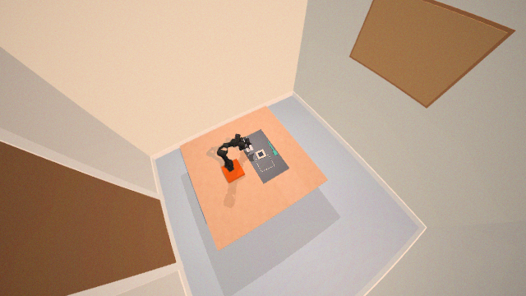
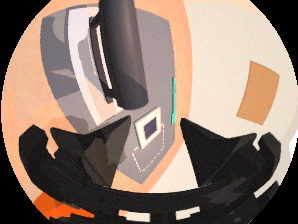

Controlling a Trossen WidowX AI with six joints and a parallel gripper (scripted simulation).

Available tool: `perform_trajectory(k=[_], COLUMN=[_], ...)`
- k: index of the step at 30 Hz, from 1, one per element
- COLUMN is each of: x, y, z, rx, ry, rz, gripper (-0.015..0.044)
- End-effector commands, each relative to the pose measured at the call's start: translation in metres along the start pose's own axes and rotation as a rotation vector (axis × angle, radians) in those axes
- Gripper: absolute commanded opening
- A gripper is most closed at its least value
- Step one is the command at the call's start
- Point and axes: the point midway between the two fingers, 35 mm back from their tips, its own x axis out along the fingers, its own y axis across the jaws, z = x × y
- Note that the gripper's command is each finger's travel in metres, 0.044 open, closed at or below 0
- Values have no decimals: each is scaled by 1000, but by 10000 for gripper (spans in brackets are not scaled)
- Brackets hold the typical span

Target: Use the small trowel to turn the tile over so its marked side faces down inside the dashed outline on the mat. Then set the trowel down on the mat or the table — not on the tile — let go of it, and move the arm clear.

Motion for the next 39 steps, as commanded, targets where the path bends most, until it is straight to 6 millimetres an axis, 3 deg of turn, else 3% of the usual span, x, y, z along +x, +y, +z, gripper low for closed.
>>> perform_trajectory(k=[1, 4, 15, 39], x=[-18, -31, -41, -4], y=[19, 32, 40, 41], z=[33, 52, 72, 77], rx=[-96, -153, -108, -106], ry=[-89, -146, -95, -92], rz=[16, 22, 10, 18], gripper=[300, 300, 300, 300])
